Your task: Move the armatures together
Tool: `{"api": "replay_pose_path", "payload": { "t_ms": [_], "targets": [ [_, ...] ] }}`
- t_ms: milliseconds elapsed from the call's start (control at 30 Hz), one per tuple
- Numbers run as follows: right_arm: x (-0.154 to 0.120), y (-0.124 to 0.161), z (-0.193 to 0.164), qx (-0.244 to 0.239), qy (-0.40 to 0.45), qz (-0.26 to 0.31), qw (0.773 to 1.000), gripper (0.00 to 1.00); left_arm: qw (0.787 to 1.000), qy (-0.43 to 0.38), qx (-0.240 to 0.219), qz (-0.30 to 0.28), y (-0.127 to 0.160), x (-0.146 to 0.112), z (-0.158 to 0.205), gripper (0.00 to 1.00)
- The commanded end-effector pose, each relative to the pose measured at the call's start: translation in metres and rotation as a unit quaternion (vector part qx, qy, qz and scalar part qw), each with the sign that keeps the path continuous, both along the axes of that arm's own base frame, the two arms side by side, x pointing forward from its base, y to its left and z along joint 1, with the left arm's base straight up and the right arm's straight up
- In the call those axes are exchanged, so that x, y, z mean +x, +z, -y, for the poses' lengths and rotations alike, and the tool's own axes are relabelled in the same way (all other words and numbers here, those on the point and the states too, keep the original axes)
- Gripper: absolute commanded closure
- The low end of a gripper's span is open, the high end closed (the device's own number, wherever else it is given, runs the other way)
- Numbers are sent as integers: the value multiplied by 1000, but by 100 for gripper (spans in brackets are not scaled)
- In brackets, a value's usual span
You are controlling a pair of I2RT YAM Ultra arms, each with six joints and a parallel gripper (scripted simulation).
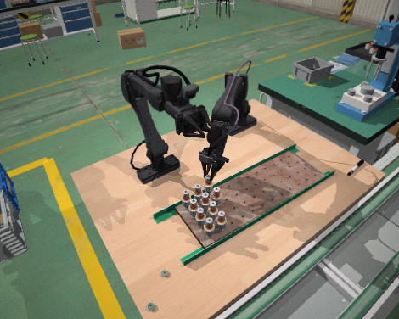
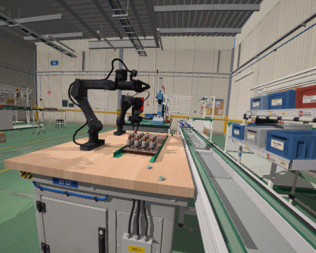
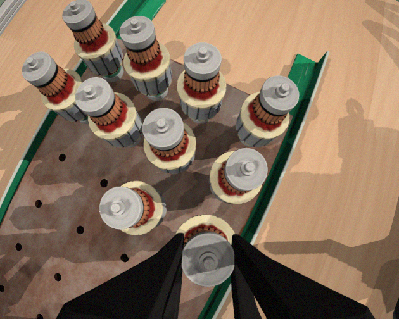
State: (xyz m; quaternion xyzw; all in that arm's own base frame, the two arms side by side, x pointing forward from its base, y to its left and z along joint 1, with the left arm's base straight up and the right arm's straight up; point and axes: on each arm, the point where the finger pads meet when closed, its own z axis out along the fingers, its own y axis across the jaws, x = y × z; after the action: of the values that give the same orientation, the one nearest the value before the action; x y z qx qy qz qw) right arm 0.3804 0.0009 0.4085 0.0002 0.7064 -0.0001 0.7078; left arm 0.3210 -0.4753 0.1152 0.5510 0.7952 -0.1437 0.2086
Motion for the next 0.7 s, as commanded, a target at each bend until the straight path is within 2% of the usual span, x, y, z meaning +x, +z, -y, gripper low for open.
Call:
{"api": "replay_pose_path", "payload": {
  "t_ms": [0, 467, 667],
  "targets": [
    [-2, 1, -7, -3, 12, -3, 1000, 63, 998, -3, -49, 31, 41, 4, 12, 99],
    [-2, 1, -7, -3, 12, -3, 1000, 63, 997, -1, -62, 38, 52, 10, 13, 99],
    [-2, 1, -7, -3, 12, -3, 1000, 63, 998, 1, -57, 34, 44, 13, 13, 99]
  ]
}}
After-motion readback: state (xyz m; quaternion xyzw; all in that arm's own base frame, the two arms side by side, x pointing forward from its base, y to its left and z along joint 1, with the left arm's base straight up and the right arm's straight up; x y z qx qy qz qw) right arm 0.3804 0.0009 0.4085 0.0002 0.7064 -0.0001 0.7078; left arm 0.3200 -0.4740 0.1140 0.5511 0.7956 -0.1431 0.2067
